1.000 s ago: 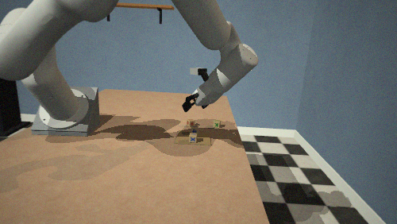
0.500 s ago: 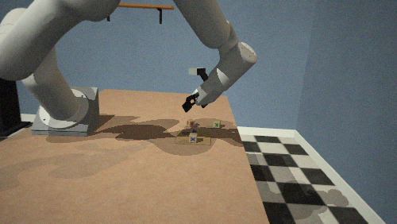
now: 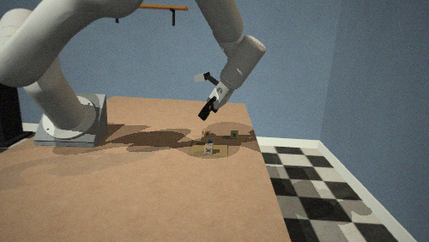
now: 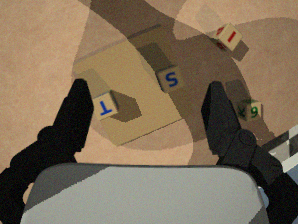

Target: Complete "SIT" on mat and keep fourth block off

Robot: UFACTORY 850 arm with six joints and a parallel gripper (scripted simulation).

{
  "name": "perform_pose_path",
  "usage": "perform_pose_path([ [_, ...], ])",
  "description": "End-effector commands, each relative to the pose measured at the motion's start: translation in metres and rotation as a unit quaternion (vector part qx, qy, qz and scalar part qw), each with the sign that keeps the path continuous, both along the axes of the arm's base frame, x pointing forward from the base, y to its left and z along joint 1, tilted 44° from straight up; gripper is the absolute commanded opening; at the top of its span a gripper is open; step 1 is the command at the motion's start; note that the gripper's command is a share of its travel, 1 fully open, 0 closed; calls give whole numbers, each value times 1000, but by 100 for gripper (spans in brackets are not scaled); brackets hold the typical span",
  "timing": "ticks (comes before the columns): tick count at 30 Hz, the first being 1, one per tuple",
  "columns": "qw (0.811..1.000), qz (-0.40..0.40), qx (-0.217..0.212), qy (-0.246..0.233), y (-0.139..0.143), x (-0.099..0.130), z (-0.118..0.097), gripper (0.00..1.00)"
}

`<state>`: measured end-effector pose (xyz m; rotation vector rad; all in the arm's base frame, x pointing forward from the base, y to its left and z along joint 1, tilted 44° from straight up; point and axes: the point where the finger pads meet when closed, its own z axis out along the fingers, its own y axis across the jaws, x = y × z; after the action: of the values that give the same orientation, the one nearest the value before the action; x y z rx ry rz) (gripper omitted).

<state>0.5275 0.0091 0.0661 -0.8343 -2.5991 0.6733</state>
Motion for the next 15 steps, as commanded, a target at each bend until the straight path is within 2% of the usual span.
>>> perform_pose_path([
  [1,998,69,-9,9,12,0,-12,100],
  [12,976,214,-25,34,40,0,-38,100],
  [14,976,214,-25,34,40,0,-38,100],
  [15,966,252,-28,41,48,0,-45,100],
])
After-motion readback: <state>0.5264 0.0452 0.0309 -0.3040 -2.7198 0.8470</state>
